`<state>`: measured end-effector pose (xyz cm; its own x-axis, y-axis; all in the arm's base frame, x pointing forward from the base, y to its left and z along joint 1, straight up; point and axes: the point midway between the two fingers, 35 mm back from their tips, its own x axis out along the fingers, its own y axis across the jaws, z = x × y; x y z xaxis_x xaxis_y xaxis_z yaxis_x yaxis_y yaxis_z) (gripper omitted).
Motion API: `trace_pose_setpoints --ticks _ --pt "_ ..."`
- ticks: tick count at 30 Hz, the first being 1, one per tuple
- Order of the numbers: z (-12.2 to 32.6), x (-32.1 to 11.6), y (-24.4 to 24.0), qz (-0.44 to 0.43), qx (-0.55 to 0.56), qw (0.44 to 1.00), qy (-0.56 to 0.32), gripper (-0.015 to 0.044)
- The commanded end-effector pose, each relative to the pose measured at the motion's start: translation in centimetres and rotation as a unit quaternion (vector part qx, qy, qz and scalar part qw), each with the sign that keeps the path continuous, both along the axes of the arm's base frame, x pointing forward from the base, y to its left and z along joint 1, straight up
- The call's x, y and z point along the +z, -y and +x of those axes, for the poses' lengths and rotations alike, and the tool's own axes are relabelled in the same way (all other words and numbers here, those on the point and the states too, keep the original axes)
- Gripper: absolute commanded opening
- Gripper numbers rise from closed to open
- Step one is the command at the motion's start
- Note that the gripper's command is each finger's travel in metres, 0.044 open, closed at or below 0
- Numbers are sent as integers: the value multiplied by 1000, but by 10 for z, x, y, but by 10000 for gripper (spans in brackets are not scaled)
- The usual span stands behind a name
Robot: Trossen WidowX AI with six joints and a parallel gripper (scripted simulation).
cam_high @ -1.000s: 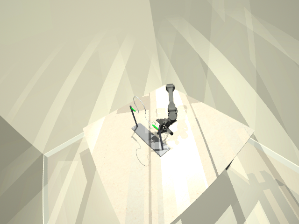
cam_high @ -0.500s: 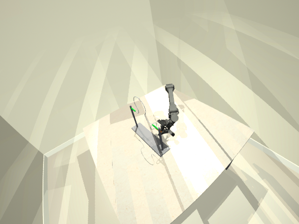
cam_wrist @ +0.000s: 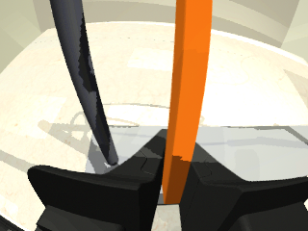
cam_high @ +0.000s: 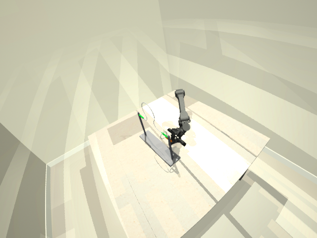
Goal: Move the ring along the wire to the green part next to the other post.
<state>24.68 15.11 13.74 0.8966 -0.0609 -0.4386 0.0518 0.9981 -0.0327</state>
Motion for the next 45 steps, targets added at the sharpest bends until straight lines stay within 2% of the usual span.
trace_pose_setpoints --ticks 1,22,34,45 --pt "0 -7 1 -1 -3 1000 1 -150" --pt "0 -11 1 -1 -3 1000 1 -150" --pt "-2 -10 0 -2 -1 1000 -1 160" --pt "-30 1 -4 0 -4 1000 -6 160"
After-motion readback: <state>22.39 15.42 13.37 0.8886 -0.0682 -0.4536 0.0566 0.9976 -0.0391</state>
